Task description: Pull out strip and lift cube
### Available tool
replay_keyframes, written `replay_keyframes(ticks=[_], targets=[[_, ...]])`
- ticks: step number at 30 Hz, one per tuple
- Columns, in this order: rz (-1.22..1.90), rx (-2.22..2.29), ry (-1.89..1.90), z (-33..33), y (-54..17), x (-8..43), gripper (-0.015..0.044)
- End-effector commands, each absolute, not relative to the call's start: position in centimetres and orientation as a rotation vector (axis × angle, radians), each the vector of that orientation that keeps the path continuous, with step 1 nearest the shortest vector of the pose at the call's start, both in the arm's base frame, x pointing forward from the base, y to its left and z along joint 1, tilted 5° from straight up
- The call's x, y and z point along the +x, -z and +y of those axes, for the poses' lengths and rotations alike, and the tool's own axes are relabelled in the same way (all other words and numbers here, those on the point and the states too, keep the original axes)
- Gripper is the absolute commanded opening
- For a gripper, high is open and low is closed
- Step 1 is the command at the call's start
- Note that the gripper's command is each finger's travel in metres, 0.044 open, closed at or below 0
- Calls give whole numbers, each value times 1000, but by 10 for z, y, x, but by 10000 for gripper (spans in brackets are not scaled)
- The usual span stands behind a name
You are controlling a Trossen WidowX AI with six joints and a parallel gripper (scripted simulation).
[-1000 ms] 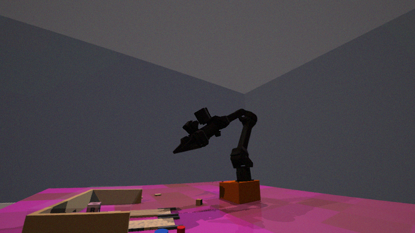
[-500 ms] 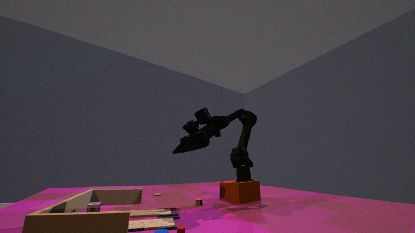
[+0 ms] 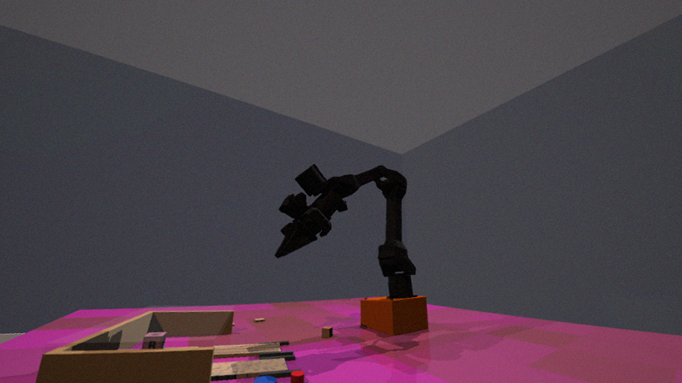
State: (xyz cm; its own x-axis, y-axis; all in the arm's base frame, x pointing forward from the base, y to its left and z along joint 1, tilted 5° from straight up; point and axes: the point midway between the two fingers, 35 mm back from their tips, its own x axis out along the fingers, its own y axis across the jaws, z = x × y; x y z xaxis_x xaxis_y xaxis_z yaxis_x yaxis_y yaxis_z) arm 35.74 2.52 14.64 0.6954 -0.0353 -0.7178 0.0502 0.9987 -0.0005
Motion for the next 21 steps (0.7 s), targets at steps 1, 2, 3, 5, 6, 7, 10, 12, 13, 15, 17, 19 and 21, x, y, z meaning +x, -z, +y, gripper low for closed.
replay_keyframes(ticks=[1, 2, 3, 5, 6, 7, 10, 12, 13, 15, 17, 19, 21], targets=[[966, 71, 47, 46, -126, 381, 85], [1002, 83, 48, 52, -120, 386, 59], [1038, 93, 52, 56, -115, 391, 33], [1110, 111, 64, 66, -103, 399, 0], [1145, 118, 73, 69, -98, 403, 0], [1180, 124, 85, 73, -93, 406, 0], [1286, 138, 127, 84, -77, 412, 0], [1365, 143, 166, 91, -65, 413, 0], [1403, 144, 187, 95, -59, 413, 0], [1468, 144, 227, 102, -49, 412, 0], [1490, 143, 241, 104, -45, 412, 0], [1490, 143, 241, 104, -45, 412, 0], [1490, 143, 241, 103, -45, 414, 0]])
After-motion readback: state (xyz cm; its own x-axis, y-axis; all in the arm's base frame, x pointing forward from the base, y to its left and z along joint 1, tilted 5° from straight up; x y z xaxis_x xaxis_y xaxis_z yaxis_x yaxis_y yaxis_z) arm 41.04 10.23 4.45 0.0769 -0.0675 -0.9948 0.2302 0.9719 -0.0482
